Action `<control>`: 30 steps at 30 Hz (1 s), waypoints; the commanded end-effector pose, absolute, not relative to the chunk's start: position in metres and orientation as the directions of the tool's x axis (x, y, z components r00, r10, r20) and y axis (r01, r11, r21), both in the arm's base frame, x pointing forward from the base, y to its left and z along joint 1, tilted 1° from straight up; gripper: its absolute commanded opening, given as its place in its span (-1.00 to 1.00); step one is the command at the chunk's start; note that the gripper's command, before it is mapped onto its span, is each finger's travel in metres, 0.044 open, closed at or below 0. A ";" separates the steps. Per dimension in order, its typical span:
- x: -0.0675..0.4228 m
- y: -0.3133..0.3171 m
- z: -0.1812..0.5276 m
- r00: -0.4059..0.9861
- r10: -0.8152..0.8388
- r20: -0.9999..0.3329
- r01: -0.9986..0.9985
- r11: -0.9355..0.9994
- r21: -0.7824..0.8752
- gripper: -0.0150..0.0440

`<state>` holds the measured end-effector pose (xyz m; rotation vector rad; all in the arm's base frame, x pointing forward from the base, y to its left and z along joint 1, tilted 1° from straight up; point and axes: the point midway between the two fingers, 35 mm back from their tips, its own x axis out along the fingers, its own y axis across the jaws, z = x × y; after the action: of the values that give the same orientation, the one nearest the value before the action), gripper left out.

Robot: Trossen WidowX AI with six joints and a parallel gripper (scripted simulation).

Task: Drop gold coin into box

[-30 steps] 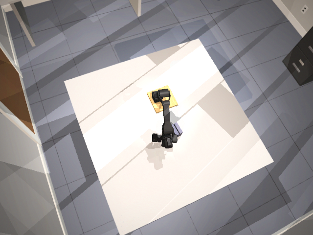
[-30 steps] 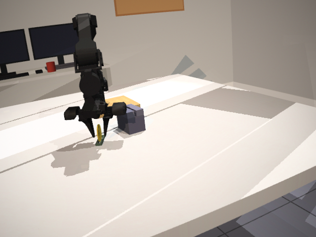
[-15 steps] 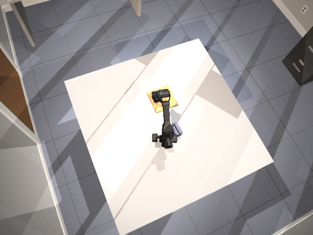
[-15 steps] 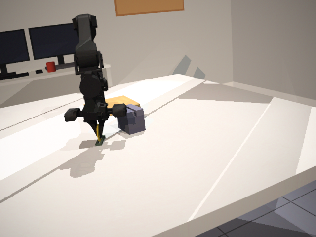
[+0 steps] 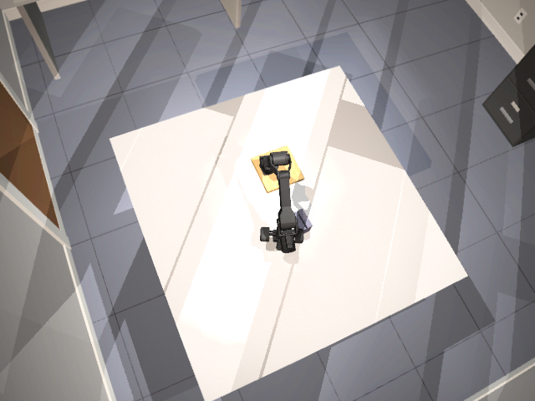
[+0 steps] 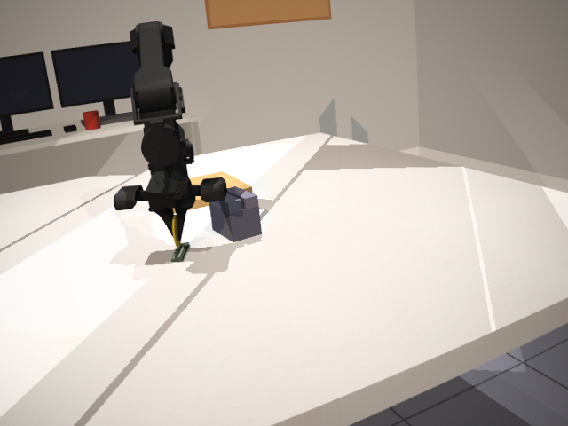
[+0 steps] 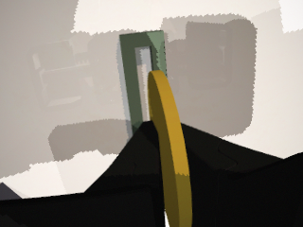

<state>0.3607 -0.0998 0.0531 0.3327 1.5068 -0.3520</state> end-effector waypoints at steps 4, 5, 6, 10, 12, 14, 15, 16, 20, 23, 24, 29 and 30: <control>0.362 -0.100 0.074 0.040 -0.019 -0.999 0.427 0.904 0.000 -0.49; 0.362 -0.100 0.076 0.040 -0.019 -0.999 0.427 0.904 0.000 -0.49; 0.362 -0.100 0.079 0.040 -0.019 -0.999 0.427 0.904 0.000 -0.49; 0.362 -0.100 0.089 0.040 -0.019 -0.999 0.427 0.904 0.000 -0.49; 0.362 -0.100 0.094 0.040 -0.019 -0.999 0.427 0.904 0.000 -0.49; 0.361 -0.099 0.099 0.040 -0.019 -0.999 0.427 0.904 0.000 -0.49; 0.361 -0.099 0.102 0.040 -0.019 -0.999 0.427 0.904 0.000 -0.49; 0.361 -0.099 0.105 0.040 -0.019 -0.999 0.427 0.904 0.000 -0.49; 0.359 -0.099 0.115 0.040 -0.019 -0.999 0.427 0.904 0.000 -0.49; 0.358 -0.098 0.123 0.040 -0.019 -0.999 0.427 0.904 0.000 -0.49; 0.358 -0.098 0.125 0.040 -0.019 -0.999 0.427 0.904 0.000 -0.49; 0.357 -0.098 0.132 0.040 -0.019 -0.999 0.423 0.906 0.000 -0.49; 0.357 -0.098 0.132 0.040 -0.019 -0.999 0.408 0.913 -0.001 -0.49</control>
<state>0.3570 -0.0986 0.1274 0.3321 1.5018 -0.3516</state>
